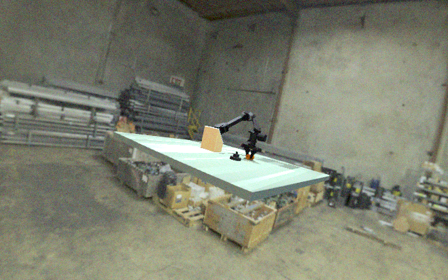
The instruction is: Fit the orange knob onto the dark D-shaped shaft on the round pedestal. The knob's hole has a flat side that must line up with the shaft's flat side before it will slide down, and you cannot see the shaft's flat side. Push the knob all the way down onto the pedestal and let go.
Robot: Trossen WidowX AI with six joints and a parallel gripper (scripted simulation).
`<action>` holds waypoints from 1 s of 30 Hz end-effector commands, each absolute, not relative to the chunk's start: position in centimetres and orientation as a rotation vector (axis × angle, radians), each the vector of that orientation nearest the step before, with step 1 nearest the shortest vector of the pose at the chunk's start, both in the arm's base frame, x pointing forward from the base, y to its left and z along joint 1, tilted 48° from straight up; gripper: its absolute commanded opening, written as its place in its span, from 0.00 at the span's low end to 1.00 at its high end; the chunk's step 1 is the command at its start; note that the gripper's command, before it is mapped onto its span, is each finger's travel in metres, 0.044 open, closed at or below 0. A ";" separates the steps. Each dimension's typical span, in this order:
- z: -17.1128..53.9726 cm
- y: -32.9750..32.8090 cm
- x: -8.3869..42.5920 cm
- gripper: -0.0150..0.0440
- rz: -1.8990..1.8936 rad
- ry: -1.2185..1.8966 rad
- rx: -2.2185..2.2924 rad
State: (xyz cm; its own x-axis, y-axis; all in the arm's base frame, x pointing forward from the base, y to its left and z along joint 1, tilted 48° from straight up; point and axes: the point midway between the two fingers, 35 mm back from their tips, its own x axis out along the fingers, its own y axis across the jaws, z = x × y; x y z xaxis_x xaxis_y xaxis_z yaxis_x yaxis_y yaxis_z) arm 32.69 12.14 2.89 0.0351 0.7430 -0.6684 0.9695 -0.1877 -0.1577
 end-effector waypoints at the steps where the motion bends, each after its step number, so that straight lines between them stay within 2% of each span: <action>1: 3.0 12.1 32.7 0.56 -0.934 1.734 1.973; 30: 6.1 12.7 33.3 0.56 -1.286 1.447 1.562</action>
State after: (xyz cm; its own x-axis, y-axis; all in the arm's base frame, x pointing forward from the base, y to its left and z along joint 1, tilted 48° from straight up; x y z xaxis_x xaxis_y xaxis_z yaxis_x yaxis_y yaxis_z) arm 33.21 12.64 5.78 -0.0745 0.3862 -0.9194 0.9705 -0.1839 -0.1559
